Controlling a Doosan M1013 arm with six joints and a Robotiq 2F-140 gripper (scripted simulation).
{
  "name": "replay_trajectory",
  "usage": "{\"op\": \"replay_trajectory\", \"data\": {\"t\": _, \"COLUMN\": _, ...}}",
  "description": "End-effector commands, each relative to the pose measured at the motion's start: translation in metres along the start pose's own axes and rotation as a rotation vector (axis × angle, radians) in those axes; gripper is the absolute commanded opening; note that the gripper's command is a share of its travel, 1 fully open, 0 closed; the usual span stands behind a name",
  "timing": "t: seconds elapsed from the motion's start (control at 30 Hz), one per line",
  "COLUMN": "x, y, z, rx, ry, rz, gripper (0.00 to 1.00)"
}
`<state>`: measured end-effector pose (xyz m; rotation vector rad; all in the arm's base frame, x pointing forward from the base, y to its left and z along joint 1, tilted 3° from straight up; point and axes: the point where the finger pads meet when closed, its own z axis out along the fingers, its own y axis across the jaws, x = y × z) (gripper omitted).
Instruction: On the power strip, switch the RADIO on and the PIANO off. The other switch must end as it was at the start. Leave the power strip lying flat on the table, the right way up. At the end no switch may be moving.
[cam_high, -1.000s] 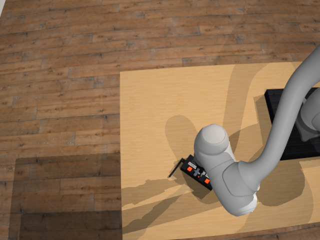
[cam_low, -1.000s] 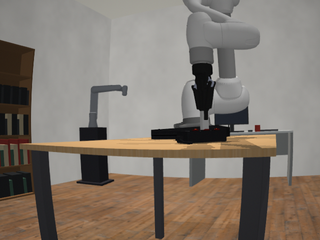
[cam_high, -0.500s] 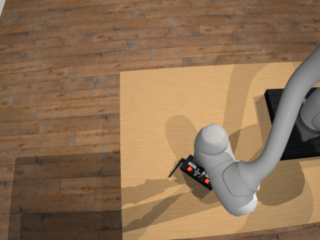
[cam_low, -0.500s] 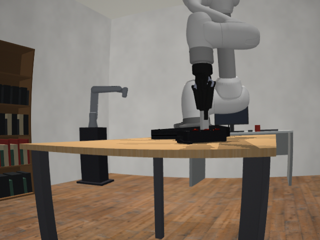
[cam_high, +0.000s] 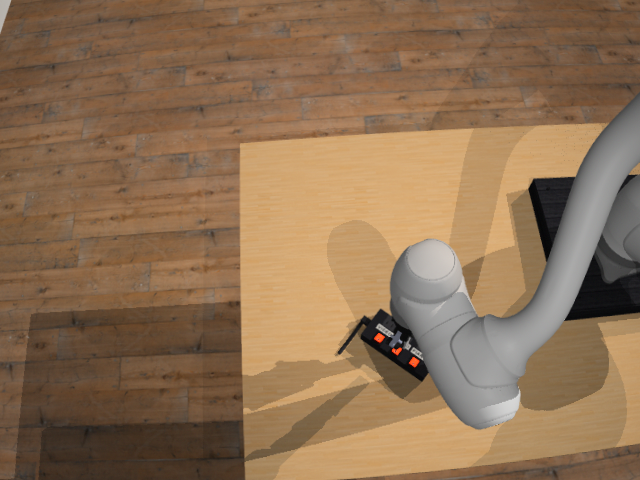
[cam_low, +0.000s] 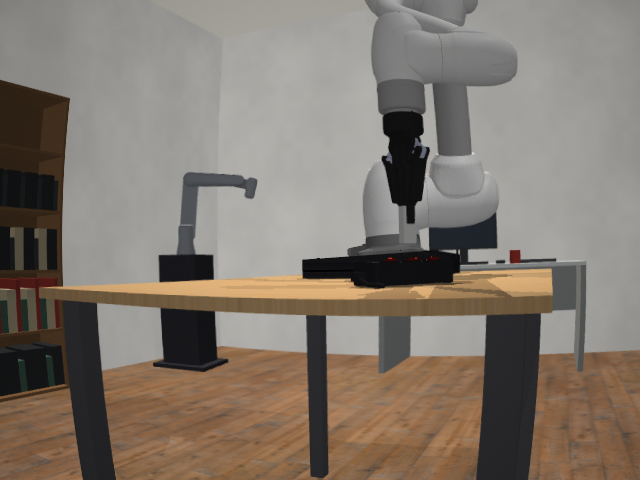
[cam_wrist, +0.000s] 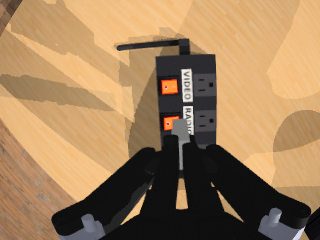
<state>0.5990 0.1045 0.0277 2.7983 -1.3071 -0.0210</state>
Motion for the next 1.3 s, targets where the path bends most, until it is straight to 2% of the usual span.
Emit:
{"op": "replay_trajectory", "data": {"t": 0.0, "x": 0.001, "y": -0.001, "z": -0.009, "rx": 0.003, "ry": -0.003, "rz": 0.001, "gripper": 0.00}}
{"op": "replay_trajectory", "data": {"t": 0.77, "x": 0.001, "y": -0.001, "z": -0.010, "rx": 0.003, "ry": -0.003, "rz": 0.001, "gripper": 0.00}}
{"op": "replay_trajectory", "data": {"t": 0.97, "x": -0.042, "y": -0.015, "z": -0.023, "rx": 0.003, "ry": -0.003, "rz": 0.001, "gripper": 0.00}}
{"op": "replay_trajectory", "data": {"t": 1.27, "x": -0.046, "y": -0.016, "z": -0.024, "rx": 0.003, "ry": -0.003, "rz": 0.001, "gripper": 0.00}}
